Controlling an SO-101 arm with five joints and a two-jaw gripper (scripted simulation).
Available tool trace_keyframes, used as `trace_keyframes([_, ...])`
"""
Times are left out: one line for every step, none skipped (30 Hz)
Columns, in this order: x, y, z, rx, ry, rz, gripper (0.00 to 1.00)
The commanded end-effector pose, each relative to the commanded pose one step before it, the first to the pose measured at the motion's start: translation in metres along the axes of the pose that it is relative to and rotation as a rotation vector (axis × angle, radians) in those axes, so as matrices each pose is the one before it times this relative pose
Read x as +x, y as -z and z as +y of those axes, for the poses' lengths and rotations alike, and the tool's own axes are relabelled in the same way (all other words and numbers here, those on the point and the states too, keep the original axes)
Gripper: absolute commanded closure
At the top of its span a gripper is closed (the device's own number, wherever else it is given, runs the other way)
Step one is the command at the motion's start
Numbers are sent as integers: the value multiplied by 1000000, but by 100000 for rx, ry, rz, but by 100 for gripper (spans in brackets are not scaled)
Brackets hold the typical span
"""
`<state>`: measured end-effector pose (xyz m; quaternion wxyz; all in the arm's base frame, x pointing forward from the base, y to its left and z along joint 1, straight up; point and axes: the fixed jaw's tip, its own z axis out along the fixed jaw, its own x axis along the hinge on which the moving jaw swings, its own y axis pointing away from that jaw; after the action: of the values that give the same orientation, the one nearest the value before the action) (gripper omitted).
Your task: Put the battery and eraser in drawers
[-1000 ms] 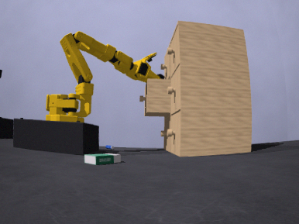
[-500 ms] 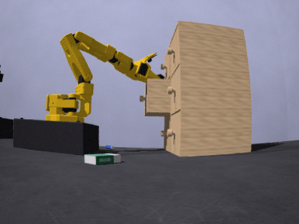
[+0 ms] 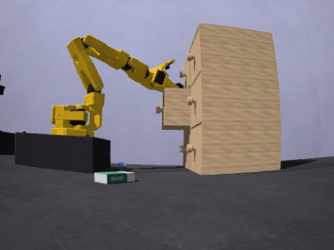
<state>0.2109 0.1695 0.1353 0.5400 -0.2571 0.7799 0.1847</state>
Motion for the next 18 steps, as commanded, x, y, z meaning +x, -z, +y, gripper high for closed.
trace_keyframes([1205, 122, -2539, 848, 313, -445, 100])
trace_keyframes([1, 0, -1, 0, 0, 1, 100])
trace_keyframes([-1, 0, 1, 0, 0, -1, 100])
trace_keyframes([0, 0, 0, 0, 0, 0, 100])
trace_keyframes([0, 0, 0, 0, 0, 0, 100])
trace_keyframes([1, 0, -1, 0, 0, 1, 99])
trace_keyframes([-1, 0, 1, 0, 0, -1, 98])
trace_keyframes([1, 0, -1, 0, 0, 1, 97])
trace_keyframes([-1, 0, 1, 0, 0, -1, 95])
trace_keyframes([1, 0, -1, 0, 0, 1, 94])
trace_keyframes([-1, 0, 1, 0, 0, -1, 93])
trace_keyframes([1, 0, -1, 0, 0, 1, 92])
trace_keyframes([-1, 0, 1, 0, 0, -1, 91])
trace_keyframes([1, 0, -1, 0, 0, 1, 90])
trace_keyframes([-1, 0, 1, 0, 0, -1, 89])
trace_keyframes([1, 0, -1, 0, 0, 1, 88])
trace_keyframes([-1, 0, 1, 0, 0, -1, 86])
trace_keyframes([1, 0, -1, 0, 0, 1, 85])
